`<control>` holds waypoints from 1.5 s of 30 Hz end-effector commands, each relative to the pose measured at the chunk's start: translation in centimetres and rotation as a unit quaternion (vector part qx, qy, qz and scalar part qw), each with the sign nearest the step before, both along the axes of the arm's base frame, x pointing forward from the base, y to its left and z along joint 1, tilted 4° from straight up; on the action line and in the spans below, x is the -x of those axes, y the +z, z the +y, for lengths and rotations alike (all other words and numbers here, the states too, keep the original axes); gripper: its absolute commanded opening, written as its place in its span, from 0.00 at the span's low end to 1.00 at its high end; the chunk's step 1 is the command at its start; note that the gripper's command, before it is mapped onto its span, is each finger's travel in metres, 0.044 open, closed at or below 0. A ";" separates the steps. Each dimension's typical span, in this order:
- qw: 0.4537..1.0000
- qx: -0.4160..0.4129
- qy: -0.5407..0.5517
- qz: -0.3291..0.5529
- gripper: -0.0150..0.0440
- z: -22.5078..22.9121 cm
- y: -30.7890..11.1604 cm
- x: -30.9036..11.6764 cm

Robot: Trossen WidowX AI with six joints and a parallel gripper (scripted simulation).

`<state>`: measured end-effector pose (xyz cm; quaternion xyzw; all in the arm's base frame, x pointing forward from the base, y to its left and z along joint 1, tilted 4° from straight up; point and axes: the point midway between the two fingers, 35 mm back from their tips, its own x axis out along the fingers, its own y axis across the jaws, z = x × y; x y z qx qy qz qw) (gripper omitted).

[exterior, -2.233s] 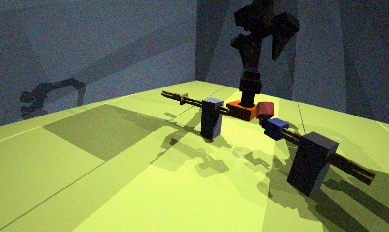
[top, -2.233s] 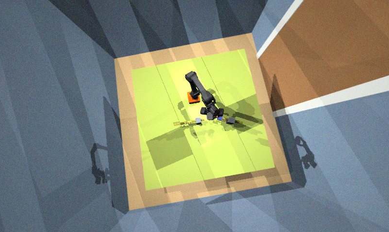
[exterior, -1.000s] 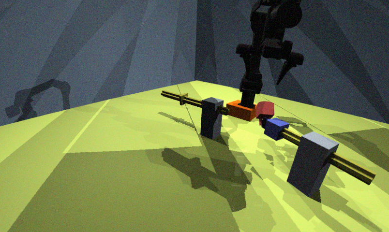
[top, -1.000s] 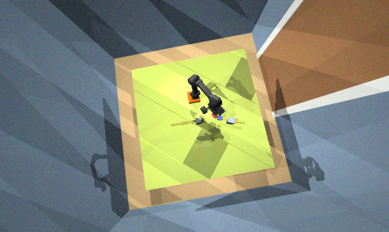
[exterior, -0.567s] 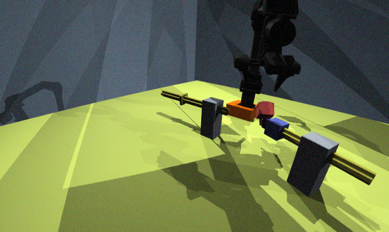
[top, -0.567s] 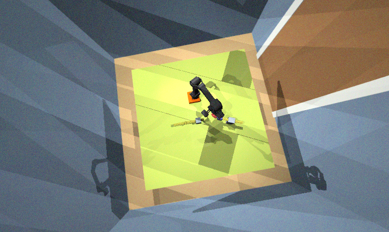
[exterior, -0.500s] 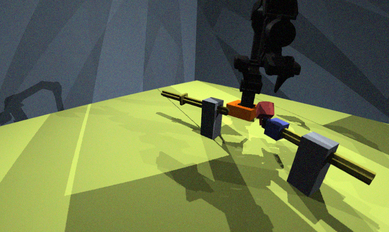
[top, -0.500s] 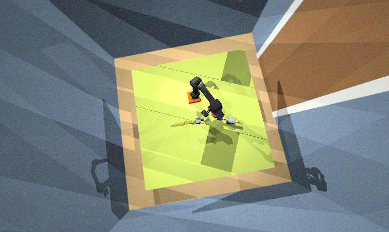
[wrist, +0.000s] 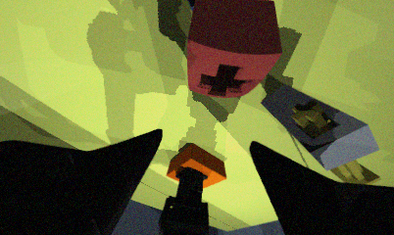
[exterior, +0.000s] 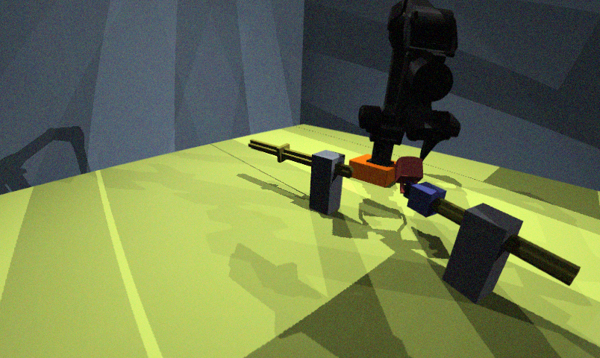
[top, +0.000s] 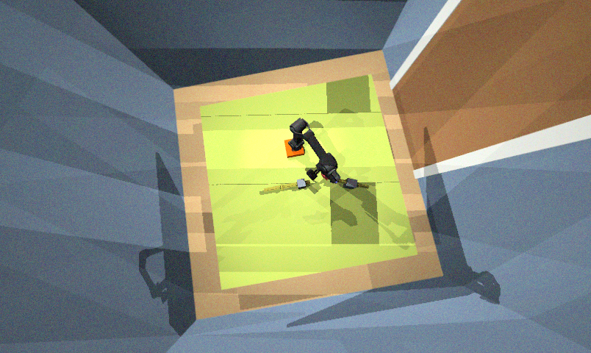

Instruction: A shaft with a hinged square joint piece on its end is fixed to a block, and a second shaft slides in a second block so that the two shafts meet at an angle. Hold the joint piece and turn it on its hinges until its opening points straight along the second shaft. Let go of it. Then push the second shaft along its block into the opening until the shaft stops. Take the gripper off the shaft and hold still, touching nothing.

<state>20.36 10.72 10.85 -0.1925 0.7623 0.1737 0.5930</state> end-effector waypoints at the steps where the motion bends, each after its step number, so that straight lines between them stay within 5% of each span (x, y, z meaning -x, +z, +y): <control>1: 1.000 -0.005 0.003 -0.004 1.00 0.7 0.1 -1.2; 16: 1.000 -0.007 0.001 -0.006 1.00 3.3 -0.1 -5.4; 38: 1.000 -0.006 0.001 -0.005 1.00 3.1 -3.0 -4.8; 45: 1.000 -0.006 0.001 -0.005 0.69 3.1 -3.0 -4.8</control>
